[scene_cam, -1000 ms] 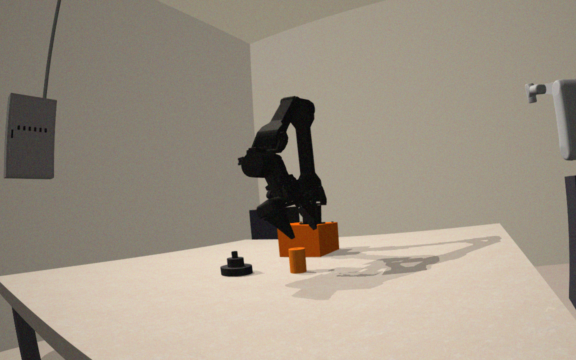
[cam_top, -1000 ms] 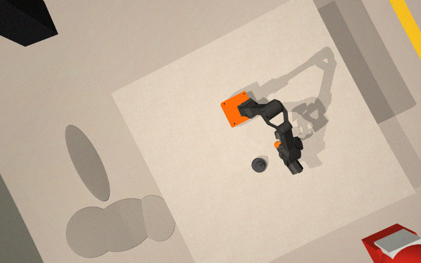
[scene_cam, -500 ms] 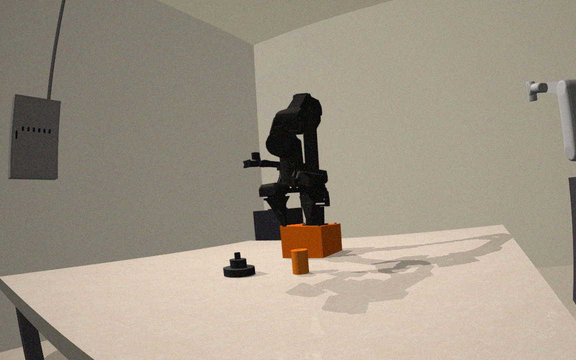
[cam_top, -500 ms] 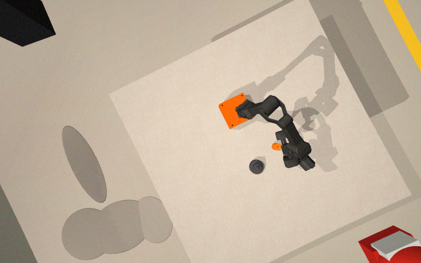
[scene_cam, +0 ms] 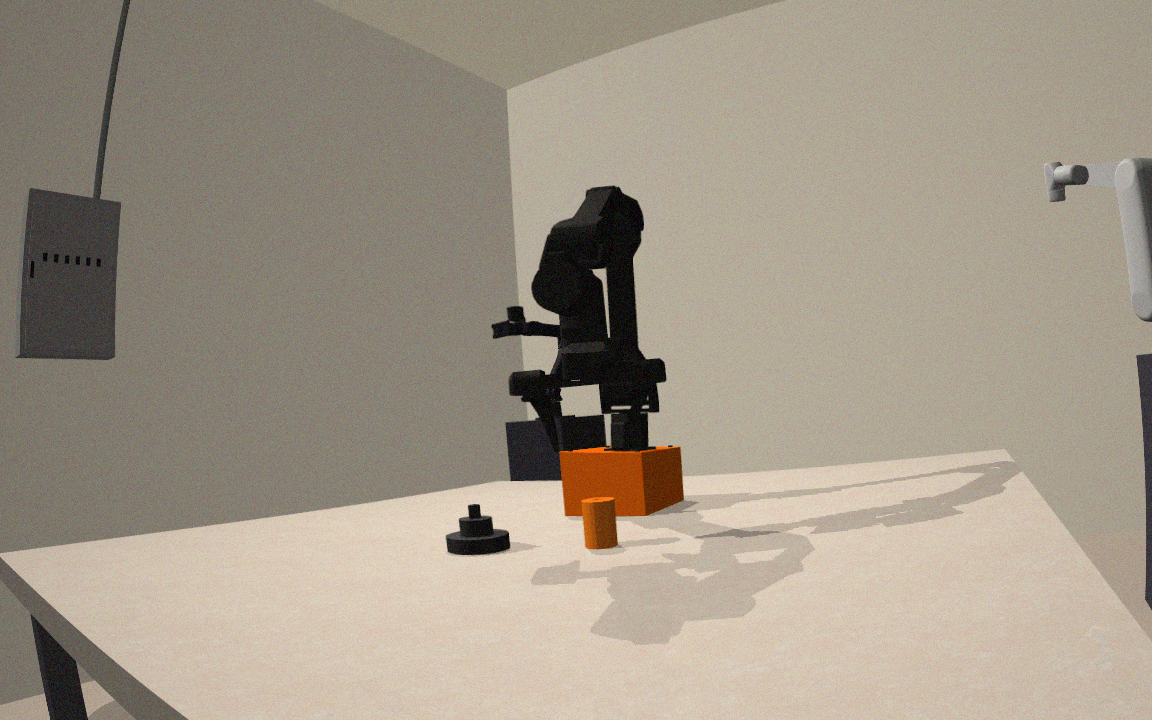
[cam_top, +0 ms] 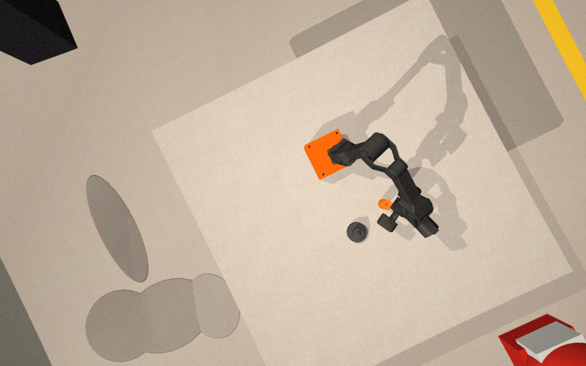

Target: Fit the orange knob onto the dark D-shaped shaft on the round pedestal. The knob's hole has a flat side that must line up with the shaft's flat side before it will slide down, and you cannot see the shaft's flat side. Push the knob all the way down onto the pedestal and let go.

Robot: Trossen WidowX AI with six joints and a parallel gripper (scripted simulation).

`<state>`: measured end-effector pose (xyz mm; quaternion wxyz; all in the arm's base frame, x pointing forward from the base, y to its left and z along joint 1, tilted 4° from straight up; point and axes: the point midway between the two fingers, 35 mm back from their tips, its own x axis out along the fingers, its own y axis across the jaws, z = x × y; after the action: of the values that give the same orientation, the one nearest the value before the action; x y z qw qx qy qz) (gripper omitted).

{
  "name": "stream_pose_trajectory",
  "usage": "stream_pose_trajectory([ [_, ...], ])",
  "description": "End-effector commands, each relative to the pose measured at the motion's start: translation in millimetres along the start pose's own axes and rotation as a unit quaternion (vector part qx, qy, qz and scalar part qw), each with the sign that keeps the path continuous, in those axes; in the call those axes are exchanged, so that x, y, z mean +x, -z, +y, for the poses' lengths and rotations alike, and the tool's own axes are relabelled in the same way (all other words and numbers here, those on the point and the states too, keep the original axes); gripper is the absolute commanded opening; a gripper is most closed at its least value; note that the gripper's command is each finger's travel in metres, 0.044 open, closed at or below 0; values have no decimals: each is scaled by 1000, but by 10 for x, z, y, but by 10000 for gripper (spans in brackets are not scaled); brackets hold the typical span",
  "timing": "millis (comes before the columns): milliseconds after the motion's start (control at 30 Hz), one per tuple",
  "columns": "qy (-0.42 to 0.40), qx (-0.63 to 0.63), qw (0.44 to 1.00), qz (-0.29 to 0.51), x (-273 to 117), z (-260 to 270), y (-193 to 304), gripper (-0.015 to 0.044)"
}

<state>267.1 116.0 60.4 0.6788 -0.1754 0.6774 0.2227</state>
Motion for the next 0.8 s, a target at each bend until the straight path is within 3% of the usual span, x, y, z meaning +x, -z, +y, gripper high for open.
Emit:
stream_pose_trajectory([
  [0,3,178,984,-2,5,-7,-4,440],
  [267,3,178,984,-2,5,-7,-4,440],
  [400,3,178,984,-2,308,-8,-4,440],
  [767,3,178,984,-2,487,-9,-2,440],
])
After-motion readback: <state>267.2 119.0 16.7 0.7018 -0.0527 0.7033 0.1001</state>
